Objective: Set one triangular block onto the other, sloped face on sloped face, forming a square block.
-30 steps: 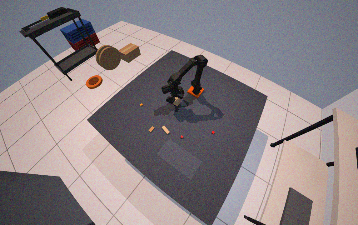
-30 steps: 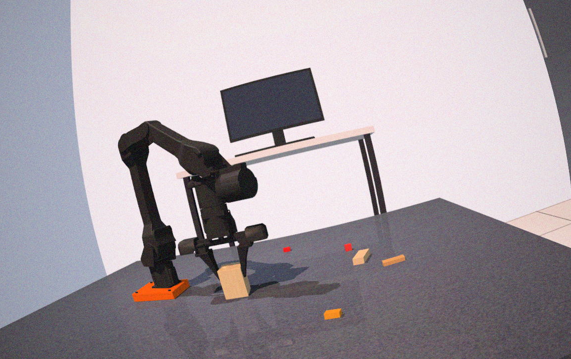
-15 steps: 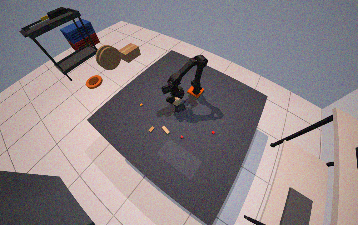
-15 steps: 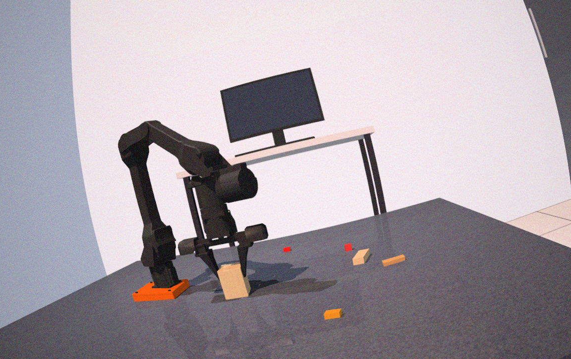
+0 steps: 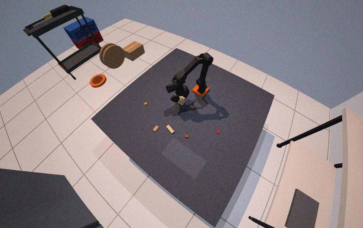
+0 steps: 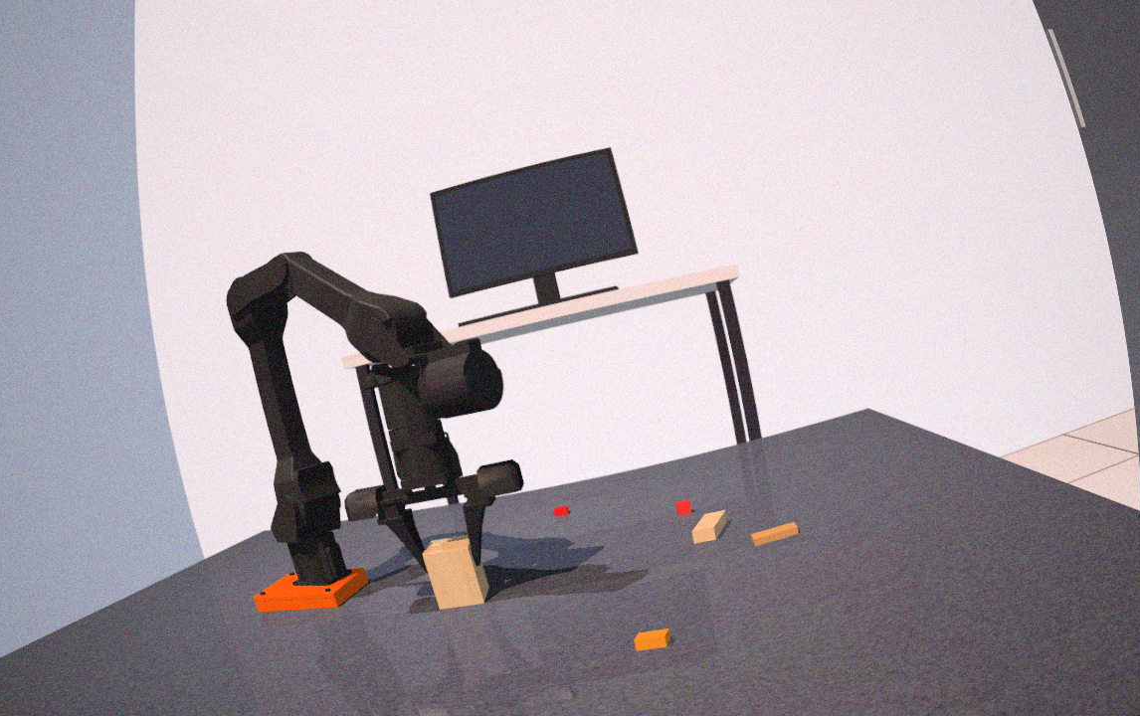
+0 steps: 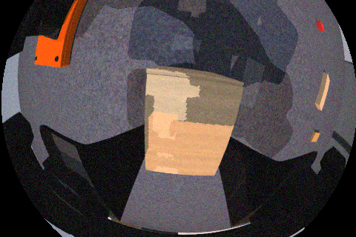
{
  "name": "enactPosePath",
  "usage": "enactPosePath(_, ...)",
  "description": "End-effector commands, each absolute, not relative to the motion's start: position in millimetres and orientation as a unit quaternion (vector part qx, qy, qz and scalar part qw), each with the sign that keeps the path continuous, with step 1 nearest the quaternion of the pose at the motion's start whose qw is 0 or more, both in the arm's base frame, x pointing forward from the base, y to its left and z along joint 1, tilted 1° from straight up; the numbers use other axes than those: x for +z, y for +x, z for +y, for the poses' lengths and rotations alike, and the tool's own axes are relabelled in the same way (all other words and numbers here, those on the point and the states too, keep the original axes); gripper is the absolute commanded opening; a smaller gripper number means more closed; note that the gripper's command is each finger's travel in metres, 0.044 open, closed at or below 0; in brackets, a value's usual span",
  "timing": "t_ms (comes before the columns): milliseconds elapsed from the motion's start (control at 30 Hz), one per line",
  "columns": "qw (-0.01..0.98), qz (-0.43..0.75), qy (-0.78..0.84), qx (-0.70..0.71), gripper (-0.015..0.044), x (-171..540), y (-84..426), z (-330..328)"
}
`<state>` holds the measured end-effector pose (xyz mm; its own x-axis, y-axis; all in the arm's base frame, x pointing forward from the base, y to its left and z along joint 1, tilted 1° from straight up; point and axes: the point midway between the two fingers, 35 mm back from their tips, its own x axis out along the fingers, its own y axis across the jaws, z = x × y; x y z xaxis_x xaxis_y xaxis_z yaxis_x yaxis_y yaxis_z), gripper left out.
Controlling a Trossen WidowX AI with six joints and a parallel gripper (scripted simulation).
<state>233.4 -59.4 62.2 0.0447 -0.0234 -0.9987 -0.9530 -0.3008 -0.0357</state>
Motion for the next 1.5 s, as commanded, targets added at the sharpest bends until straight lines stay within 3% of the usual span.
enactPosePath(0,0.421,0.415,-0.588,0.552,0.0341,62,234,-59)
enactPosePath(133,0.421,0.415,-0.588,0.552,0.044,62,234,-59)
enactPosePath(400,0.421,0.415,-0.588,0.552,0.044,64,234,-59)
enactPosePath(700,0.421,0.415,-0.588,0.552,0.044,170,229,-57)
enactPosePath(1467,0.421,0.412,-0.594,0.548,0.044,167,231,-58)
